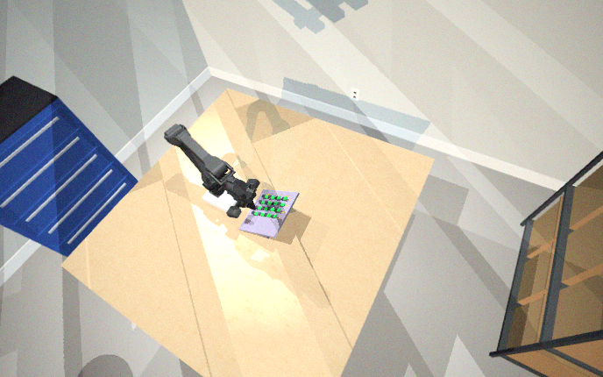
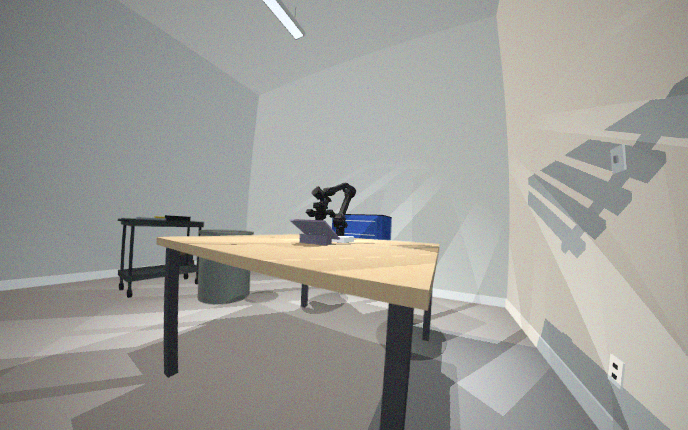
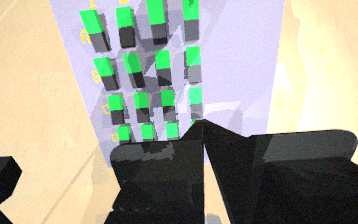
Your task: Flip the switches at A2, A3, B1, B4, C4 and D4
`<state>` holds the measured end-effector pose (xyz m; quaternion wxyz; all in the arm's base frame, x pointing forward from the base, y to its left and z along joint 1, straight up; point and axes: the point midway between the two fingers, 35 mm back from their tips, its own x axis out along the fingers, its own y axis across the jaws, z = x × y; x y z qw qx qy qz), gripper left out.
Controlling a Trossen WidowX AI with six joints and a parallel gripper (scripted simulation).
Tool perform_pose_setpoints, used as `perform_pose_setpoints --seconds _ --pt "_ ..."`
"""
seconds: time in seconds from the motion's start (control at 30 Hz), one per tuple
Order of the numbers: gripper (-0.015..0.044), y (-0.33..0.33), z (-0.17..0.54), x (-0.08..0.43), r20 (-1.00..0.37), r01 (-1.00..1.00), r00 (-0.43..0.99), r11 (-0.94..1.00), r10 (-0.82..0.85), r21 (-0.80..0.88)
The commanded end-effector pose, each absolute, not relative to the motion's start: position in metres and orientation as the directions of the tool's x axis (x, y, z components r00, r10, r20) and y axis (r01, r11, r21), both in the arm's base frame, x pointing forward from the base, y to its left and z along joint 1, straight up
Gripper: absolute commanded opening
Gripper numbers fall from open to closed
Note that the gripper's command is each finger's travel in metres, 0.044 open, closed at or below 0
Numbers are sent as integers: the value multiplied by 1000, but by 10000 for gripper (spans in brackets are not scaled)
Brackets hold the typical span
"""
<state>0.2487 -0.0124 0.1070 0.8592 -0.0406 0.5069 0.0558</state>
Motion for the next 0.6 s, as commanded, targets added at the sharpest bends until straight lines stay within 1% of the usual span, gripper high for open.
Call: perform_pose_setpoints --seconds 0.0,0.57 --pt "0 -11 101 252 -872 -137 485 991 60 -8" --pt "0 -10 84 261 -872 -137 486 991 60 -8"
